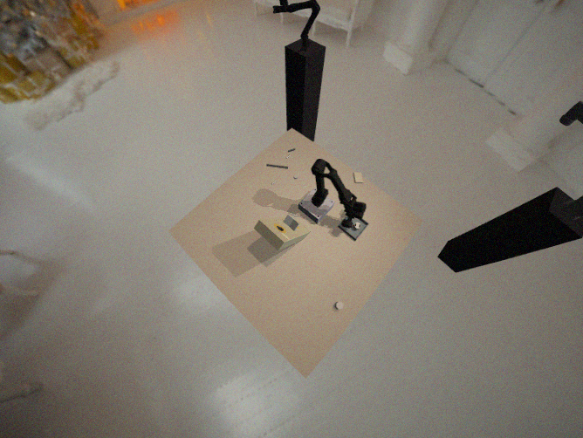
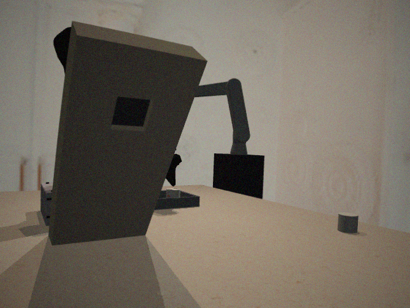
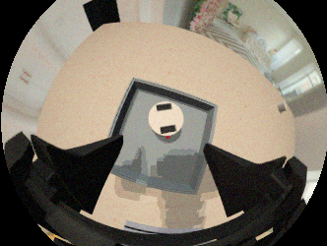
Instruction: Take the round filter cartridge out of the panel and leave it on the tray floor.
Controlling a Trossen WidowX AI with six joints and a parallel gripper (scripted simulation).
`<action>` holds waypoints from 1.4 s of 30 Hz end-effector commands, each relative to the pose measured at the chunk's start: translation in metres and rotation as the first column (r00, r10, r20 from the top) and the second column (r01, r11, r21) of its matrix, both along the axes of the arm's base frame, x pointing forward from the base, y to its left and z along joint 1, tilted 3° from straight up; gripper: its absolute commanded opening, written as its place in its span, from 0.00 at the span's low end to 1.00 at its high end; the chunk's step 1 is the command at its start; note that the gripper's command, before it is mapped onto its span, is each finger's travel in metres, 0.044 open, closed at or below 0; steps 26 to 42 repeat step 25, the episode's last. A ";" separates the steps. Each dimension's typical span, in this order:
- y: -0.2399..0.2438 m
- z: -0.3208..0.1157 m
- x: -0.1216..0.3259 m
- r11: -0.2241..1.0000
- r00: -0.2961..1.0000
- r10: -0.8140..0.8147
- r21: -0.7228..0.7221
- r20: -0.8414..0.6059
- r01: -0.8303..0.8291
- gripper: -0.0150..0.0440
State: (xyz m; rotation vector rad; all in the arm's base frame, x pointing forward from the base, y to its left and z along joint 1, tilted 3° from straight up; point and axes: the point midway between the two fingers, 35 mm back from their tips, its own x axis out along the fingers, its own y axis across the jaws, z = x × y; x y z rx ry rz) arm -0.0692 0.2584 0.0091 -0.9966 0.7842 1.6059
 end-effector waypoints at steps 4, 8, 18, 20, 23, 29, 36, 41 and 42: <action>0.005 0.054 -0.001 1.000 1.000 0.001 0.031 -0.009 0.000 1.00; 0.008 0.041 -0.002 0.999 1.000 -0.001 0.036 -0.010 0.002 1.00; 0.008 0.041 -0.002 0.999 1.000 -0.001 0.036 -0.010 0.002 1.00; 0.008 0.041 -0.002 0.999 1.000 -0.001 0.036 -0.010 0.002 1.00; 0.008 0.041 -0.002 0.999 1.000 -0.001 0.036 -0.010 0.002 1.00; 0.008 0.041 -0.002 0.999 1.000 -0.001 0.036 -0.010 0.002 1.00; 0.008 0.041 -0.002 0.999 1.000 -0.001 0.036 -0.010 0.002 1.00; 0.008 0.041 -0.002 0.999 1.000 -0.001 0.036 -0.010 0.002 1.00; 0.008 0.041 -0.002 0.999 1.000 -0.001 0.036 -0.010 0.002 1.00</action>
